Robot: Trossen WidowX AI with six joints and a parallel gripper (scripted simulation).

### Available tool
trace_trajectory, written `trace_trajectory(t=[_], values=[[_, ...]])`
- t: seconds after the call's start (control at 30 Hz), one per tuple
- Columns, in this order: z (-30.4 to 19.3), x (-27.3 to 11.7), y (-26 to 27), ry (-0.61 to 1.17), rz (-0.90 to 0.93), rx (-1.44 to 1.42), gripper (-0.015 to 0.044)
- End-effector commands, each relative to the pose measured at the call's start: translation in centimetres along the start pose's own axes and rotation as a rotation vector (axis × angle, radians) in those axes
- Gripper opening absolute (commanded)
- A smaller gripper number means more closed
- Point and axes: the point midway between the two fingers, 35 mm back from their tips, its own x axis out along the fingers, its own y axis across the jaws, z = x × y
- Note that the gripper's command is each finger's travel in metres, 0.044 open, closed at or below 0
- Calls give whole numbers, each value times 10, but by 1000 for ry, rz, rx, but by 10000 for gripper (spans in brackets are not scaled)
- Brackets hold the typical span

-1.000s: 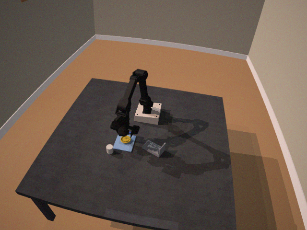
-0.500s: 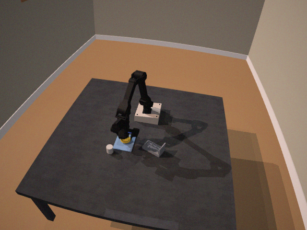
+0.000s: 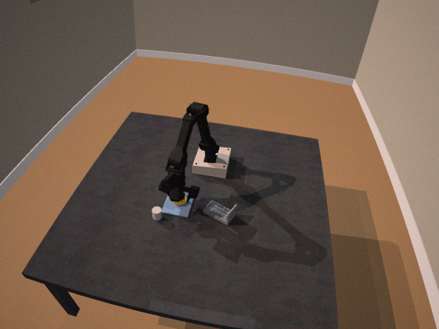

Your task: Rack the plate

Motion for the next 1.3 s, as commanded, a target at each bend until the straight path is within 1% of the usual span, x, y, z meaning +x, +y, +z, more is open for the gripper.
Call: trace_trajectory(t=[0.0,0.07,0.43,0.57,0.83,0.87,1.27], values=[[-2,2,1,6,5,-4,398],[-2,2,1,6,5,-4,398],[-2,2,1,6,5,-4,324],[0,-4,1,6,5,-4,219],[10,-44,-2,5,5,-4,9],[11,-49,-2,5,5,-4,0],[16,-107,-4,4,6,-4,0]])
